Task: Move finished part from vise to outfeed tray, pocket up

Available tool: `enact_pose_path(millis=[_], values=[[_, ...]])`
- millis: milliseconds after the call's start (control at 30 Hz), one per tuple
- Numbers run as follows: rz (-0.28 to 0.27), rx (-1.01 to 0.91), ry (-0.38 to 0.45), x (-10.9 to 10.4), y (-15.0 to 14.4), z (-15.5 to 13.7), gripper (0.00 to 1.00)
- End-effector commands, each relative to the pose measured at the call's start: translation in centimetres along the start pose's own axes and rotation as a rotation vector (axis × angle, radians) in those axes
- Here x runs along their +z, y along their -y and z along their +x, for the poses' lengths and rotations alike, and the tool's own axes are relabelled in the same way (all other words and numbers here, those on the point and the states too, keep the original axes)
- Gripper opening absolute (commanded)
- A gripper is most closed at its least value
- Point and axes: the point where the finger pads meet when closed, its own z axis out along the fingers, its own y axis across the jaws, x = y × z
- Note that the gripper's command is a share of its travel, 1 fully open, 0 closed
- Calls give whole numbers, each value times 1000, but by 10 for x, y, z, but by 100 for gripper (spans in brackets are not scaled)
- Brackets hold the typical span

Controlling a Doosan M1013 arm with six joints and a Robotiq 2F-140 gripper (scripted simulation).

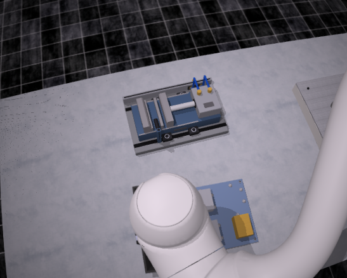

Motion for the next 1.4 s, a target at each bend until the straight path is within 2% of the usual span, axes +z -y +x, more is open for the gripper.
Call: enact_pose_path(millis=[0, 700, 1367], values=[[0, 0, 0, 4, 0, 0, 0], [0, 0, 0, 29, 0, 0, 0], [0, 0, 0, 34, 0, 0, 0]])
